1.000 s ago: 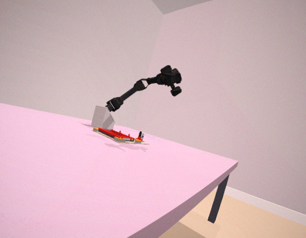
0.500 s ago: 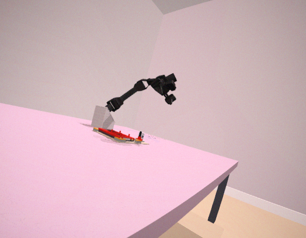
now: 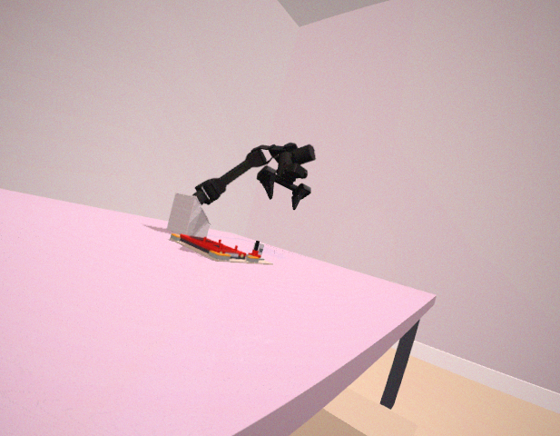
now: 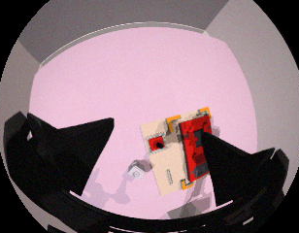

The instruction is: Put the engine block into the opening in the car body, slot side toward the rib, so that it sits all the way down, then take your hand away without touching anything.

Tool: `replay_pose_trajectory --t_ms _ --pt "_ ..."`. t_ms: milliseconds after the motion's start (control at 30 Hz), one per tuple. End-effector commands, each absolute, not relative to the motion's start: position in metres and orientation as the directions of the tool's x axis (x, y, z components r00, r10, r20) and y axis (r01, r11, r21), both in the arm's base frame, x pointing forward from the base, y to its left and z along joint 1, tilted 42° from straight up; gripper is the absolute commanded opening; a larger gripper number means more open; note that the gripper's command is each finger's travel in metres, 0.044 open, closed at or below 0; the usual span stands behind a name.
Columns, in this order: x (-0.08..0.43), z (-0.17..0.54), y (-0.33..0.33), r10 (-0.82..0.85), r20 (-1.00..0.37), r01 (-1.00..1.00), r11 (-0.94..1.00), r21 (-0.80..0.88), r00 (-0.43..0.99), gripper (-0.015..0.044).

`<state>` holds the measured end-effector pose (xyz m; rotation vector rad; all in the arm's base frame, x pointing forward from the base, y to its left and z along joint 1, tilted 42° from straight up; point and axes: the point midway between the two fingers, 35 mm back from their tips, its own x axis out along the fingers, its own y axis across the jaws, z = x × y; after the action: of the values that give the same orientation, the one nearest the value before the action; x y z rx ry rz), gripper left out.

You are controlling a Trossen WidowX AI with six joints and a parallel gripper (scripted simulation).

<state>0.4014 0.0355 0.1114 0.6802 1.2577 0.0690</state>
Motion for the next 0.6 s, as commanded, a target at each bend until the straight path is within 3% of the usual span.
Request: replay_pose_trajectory --t_ms 0,567 --pt "0.38 0.1 0.047 0.463 -0.854 0.396 0.757 0.52 0.238 0.044" --pt "0.306 0.091 0.088 0.649 -0.756 0.733 0.555 0.393 -0.086 0.044"
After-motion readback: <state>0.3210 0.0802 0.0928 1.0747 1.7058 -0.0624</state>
